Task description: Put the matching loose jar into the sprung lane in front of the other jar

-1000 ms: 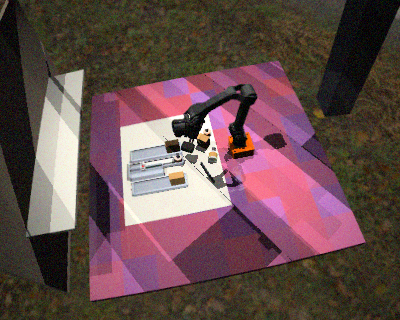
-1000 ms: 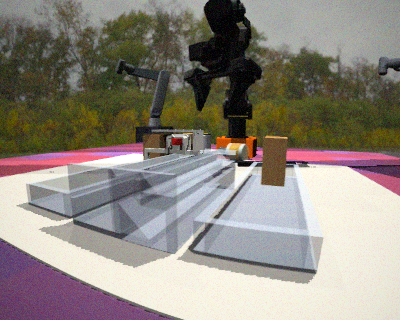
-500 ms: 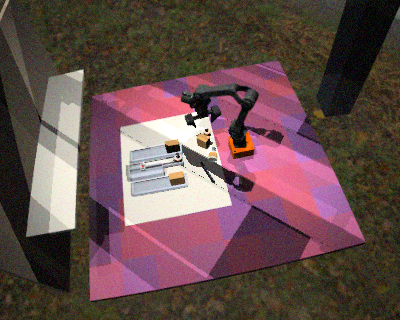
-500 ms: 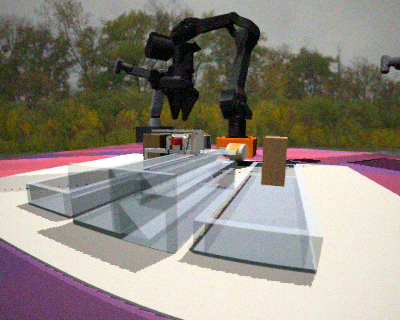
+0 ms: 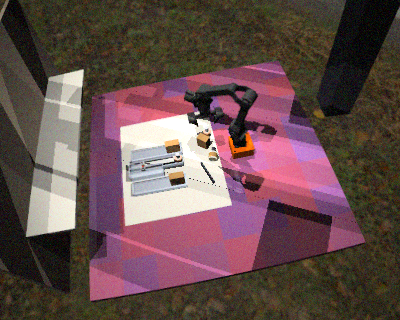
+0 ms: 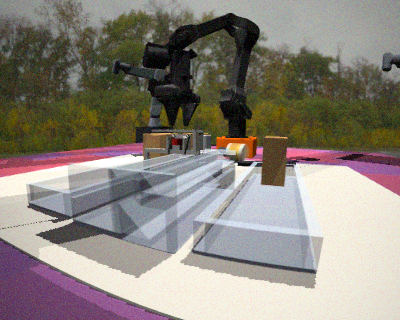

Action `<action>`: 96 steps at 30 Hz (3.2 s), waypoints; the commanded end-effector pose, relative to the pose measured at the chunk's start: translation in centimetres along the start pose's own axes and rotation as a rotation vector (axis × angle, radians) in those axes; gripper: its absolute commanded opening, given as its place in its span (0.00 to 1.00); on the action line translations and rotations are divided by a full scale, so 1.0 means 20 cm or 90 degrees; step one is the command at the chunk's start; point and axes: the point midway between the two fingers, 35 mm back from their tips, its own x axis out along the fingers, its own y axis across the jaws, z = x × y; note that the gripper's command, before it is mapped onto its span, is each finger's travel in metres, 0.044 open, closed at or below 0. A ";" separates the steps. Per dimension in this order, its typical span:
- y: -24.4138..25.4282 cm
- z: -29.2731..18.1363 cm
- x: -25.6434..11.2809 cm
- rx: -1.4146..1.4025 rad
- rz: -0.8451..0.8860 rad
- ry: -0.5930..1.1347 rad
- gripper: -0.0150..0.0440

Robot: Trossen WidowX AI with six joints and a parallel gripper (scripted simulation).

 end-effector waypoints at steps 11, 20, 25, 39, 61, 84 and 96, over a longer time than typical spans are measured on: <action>0.00 0.00 0.18 0.004 0.000 0.003 1.00; 0.01 0.00 0.23 0.004 0.000 0.003 1.00; 0.00 0.00 0.27 0.004 0.000 0.003 1.00; 0.00 0.00 0.33 0.004 0.000 0.003 0.78; 0.01 0.02 0.08 0.004 0.000 0.003 0.25; 0.11 -0.06 -0.17 -0.168 -0.001 -0.001 0.25; 0.34 -0.21 -0.11 -0.429 0.003 0.003 0.25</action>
